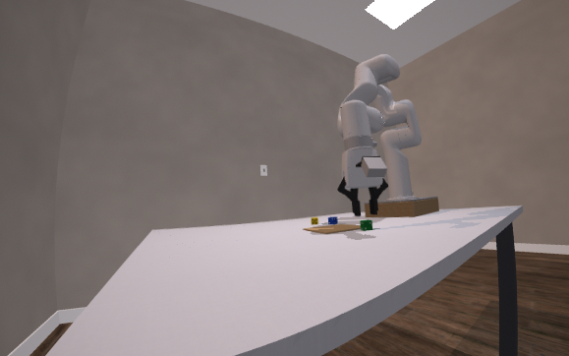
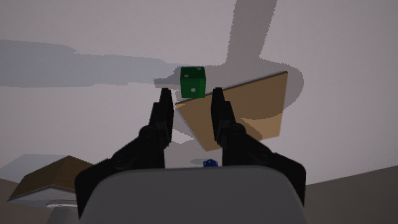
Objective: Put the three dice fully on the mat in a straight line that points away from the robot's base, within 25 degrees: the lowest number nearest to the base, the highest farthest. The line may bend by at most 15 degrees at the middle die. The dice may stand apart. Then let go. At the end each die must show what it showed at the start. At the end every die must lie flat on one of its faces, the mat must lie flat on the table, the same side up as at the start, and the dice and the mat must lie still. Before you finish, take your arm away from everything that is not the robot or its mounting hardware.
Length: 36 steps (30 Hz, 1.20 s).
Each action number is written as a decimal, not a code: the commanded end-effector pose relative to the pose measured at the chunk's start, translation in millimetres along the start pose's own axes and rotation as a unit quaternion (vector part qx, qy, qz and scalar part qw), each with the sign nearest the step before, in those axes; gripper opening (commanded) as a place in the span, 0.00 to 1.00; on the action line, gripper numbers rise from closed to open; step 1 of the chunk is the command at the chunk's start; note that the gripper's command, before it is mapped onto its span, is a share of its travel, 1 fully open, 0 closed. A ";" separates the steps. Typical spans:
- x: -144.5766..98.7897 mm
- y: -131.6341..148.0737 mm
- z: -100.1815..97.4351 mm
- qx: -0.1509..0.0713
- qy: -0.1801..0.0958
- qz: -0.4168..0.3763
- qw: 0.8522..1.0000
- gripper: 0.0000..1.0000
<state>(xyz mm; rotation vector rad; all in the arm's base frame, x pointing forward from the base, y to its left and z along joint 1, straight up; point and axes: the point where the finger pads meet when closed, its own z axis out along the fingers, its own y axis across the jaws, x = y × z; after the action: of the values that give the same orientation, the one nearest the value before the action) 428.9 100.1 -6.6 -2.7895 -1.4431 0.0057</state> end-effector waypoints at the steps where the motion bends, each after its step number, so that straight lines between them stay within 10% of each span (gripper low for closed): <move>1: 1.1 1.0 2.4 -0.001 0.001 0.000 1.000 0.42; 36: 1.0 1.1 6.0 -0.001 0.001 0.000 1.000 0.42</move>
<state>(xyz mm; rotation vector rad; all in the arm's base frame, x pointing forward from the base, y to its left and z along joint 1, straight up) 429.0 99.9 -13.7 -2.7896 -1.4431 0.0055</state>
